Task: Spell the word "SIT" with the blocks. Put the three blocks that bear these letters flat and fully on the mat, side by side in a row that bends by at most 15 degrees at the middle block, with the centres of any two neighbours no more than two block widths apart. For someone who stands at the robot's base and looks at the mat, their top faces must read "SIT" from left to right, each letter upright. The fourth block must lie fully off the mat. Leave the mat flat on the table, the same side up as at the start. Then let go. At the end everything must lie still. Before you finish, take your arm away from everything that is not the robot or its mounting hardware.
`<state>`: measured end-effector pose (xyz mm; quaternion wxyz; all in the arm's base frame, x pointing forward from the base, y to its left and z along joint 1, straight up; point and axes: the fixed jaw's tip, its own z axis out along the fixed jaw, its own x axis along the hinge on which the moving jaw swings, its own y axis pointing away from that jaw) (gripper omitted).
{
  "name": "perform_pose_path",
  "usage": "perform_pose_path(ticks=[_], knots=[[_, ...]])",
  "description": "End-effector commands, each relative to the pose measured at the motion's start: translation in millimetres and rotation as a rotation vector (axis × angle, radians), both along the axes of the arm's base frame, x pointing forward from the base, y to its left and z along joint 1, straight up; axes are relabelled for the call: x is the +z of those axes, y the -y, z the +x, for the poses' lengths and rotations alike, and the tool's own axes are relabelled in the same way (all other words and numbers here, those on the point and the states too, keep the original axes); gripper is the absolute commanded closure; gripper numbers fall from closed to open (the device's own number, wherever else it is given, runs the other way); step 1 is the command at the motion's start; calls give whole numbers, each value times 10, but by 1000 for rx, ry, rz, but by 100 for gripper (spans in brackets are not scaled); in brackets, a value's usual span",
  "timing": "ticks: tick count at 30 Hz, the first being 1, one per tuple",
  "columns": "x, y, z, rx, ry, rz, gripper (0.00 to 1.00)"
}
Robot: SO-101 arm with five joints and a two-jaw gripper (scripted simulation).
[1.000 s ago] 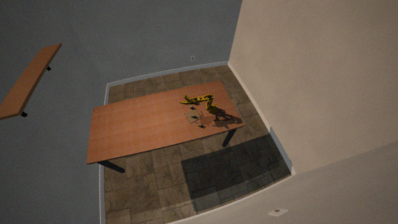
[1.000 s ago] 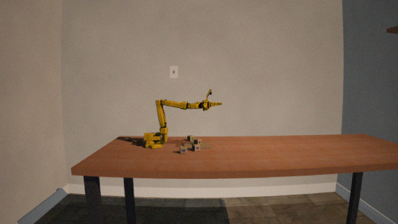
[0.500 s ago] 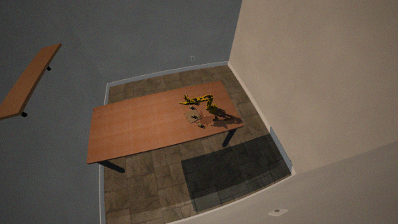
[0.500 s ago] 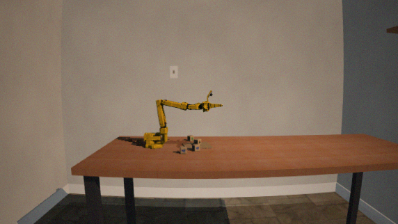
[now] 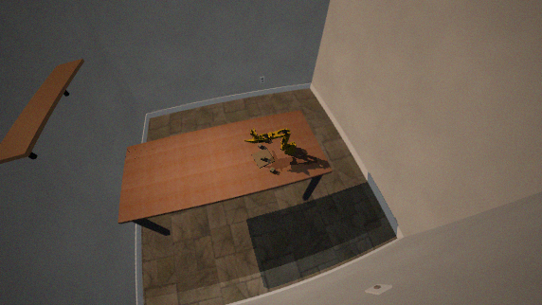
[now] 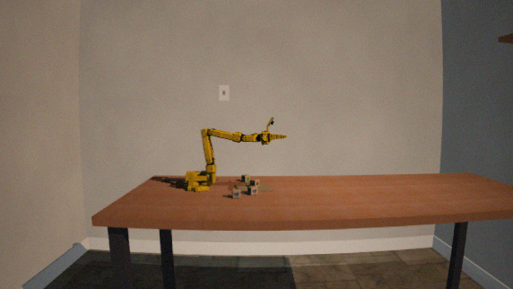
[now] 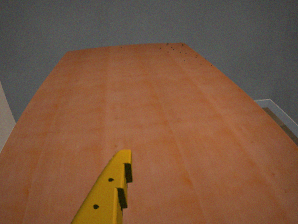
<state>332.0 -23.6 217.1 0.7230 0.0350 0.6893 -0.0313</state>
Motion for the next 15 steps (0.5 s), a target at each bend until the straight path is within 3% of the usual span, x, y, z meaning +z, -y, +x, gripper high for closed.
perform_pose_path(ticks=[1,2,15], knots=[[241,-3,-41,0,83,-7,0],[15,0,-6,0,5,1,0],[310,-11,-120,0,104,-9,0]])
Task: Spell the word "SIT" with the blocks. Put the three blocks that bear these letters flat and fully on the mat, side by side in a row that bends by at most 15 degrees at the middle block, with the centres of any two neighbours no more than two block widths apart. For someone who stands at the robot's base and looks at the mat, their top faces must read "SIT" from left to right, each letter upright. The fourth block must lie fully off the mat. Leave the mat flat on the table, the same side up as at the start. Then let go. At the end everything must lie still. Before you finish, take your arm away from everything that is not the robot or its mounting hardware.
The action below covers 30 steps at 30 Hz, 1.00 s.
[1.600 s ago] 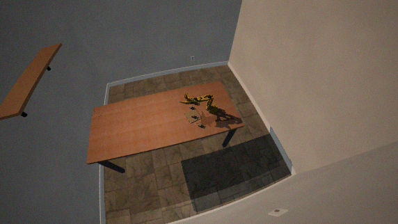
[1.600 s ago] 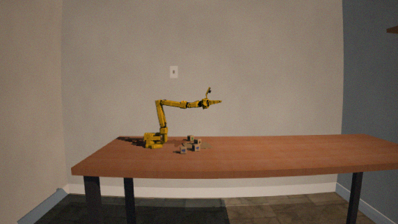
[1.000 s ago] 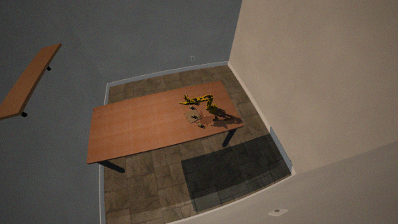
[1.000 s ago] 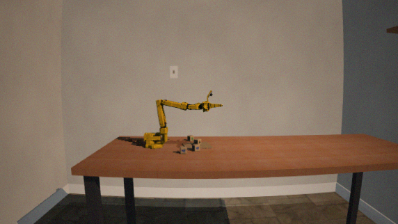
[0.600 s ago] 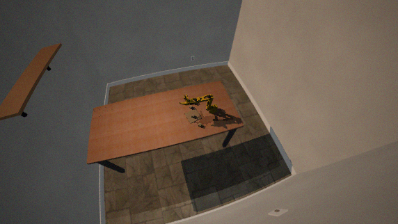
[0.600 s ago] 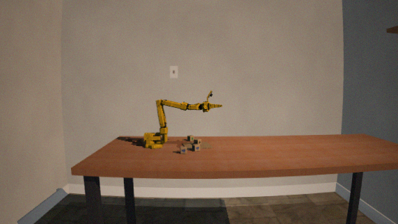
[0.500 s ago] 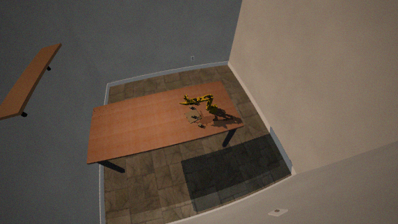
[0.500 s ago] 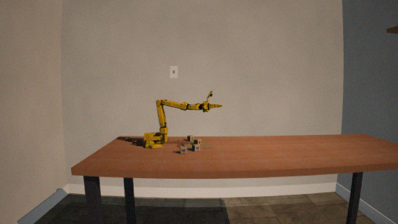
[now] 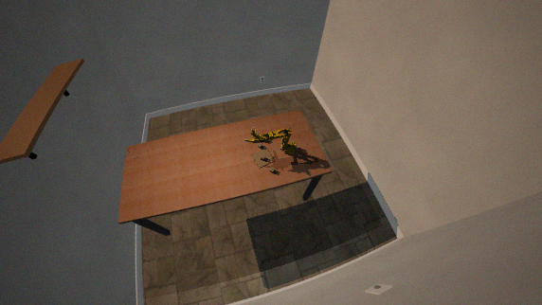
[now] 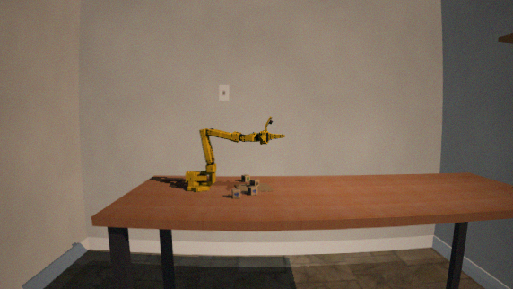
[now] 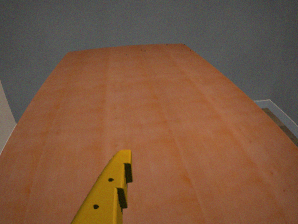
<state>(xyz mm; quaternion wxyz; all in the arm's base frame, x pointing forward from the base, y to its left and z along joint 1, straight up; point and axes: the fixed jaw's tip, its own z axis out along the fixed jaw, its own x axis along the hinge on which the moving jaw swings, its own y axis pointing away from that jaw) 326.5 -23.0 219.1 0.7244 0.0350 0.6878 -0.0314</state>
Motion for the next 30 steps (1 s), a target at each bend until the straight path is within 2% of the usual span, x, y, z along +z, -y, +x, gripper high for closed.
perform_pose_path(ticks=[1,7,15,23,30], knots=[[290,-6,-65,0,100,-8,0],[326,-7,-81,0,112,-10,0],[558,-18,-199,0,194,-17,0],[590,-20,-217,0,205,-18,0],[787,-32,-340,0,278,-25,0]])
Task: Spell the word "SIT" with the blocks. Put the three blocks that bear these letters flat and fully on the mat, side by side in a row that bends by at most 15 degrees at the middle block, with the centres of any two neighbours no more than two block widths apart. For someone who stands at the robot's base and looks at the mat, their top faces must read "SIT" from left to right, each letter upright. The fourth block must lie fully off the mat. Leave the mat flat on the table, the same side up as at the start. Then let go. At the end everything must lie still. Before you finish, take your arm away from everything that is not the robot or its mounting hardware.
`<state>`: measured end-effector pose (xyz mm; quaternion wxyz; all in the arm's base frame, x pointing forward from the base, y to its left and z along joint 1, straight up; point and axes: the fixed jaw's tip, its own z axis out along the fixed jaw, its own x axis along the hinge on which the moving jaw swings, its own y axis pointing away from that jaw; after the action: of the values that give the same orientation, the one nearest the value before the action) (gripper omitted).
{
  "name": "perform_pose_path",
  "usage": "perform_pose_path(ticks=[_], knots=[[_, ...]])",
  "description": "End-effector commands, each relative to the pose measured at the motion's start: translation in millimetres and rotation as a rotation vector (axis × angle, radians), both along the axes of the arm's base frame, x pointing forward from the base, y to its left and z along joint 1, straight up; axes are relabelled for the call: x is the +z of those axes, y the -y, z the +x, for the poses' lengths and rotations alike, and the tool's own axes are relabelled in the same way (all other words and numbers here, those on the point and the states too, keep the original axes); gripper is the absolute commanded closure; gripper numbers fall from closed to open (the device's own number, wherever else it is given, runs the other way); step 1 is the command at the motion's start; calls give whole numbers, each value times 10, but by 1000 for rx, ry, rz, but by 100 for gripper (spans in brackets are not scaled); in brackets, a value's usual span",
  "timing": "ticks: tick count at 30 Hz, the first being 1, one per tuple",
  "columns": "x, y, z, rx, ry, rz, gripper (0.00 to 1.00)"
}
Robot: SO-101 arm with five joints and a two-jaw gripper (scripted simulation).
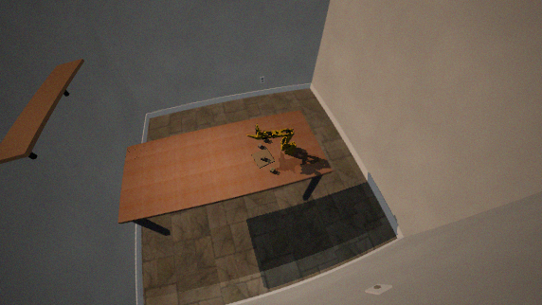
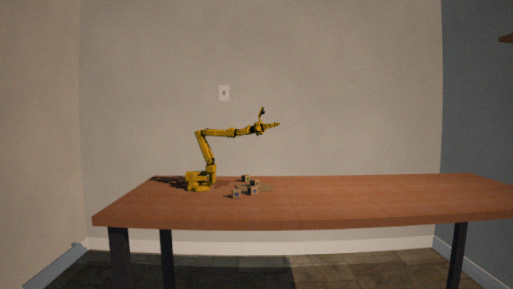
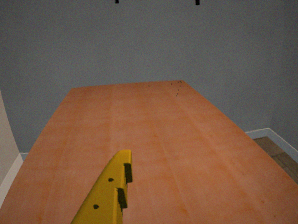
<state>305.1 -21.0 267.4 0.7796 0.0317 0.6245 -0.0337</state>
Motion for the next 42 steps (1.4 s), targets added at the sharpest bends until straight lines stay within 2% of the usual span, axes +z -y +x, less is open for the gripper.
perform_pose_path(ticks=[1,10,19,27,35,42], knots=[[327,-13,-142,0,119,-10,0],[373,-16,-175,0,137,-12,0],[594,-32,-348,0,225,-20,0],[621,-34,-372,0,237,-21,0],[809,-51,-552,0,318,-29,0],[836,-54,-581,0,331,-30,0]])
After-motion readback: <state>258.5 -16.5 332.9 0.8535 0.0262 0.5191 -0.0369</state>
